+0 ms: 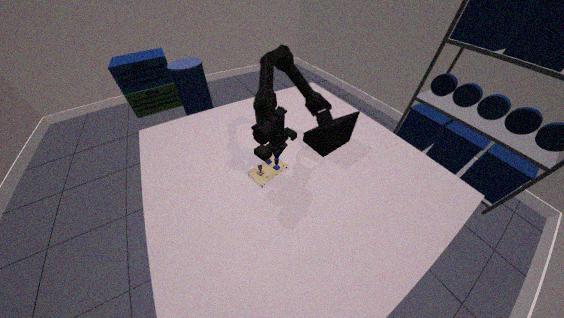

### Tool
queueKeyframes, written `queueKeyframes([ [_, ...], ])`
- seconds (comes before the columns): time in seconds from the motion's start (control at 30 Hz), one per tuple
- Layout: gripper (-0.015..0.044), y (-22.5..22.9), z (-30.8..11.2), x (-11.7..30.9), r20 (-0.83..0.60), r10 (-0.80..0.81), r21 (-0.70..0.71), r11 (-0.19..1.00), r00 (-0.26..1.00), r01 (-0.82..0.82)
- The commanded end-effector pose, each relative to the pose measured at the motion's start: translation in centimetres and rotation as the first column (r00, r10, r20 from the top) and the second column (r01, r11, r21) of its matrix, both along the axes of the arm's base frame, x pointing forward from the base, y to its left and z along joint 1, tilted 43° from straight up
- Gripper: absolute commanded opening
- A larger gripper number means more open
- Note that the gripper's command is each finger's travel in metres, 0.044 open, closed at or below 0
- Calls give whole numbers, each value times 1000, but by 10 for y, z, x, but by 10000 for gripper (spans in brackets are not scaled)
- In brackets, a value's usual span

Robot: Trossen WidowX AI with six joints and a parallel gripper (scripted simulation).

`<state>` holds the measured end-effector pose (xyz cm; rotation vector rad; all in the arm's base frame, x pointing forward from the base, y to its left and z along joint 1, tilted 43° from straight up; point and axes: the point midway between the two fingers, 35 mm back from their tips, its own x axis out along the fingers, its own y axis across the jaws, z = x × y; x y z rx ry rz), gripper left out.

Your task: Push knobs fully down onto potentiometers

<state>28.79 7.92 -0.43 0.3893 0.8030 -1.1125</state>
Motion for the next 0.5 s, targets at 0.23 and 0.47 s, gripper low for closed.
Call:
queueKeyframes([
  [0.23,0,-2,-2,1,-2,5,-4,1000,1000,-5],
  [0.47,0,-1,-1,0,-2,5,-4,1000,1000,-5],
])
